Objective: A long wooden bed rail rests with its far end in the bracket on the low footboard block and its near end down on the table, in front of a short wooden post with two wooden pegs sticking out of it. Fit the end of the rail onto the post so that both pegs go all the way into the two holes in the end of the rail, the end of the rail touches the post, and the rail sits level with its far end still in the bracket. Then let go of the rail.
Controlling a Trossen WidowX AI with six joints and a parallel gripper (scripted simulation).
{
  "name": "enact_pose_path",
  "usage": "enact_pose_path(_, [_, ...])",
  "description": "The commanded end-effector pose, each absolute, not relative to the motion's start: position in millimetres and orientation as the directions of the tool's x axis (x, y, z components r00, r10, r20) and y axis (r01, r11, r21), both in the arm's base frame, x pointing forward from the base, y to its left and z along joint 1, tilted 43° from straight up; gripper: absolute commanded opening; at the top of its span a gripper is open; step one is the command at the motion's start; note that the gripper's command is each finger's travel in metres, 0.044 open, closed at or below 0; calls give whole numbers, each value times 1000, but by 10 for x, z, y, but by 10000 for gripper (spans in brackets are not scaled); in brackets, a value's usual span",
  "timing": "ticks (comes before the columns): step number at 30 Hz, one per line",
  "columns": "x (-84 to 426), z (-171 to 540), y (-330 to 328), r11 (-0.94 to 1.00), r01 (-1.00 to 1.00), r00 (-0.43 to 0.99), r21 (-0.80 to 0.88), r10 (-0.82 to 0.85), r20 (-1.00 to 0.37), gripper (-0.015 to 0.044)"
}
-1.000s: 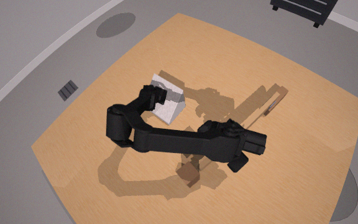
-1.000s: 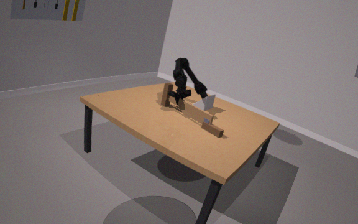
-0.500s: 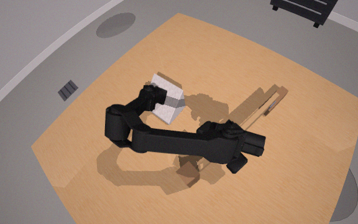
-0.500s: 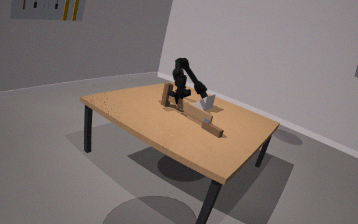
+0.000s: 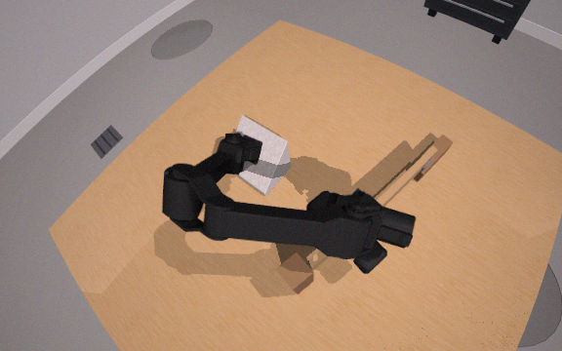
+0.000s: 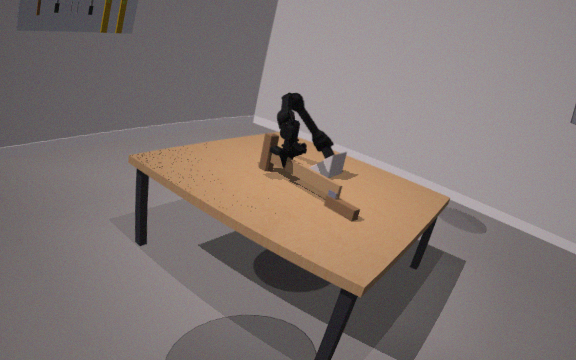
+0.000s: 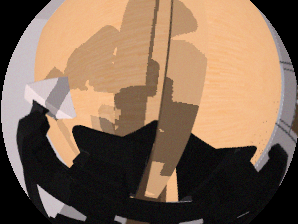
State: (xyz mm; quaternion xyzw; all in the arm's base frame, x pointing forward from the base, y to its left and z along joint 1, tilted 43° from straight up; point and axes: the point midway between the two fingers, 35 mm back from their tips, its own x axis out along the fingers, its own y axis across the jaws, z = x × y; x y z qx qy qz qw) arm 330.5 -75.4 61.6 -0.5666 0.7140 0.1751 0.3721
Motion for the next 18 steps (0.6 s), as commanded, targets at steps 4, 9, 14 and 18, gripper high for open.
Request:
enact_pose_path(4, [3301,654,-762,292,-940,-75,-175,-679,-731,0])
enact_pose_path(9, [3295,664,-773,292,-940,-75,-175,-679,-731,0])
enact_pose_path(14, [3290,675,-783,292,-940,-75,-175,-679,-731,0])
enact_pose_path(18, [3286,683,-792,292,-940,-75,-175,-679,-731,0])
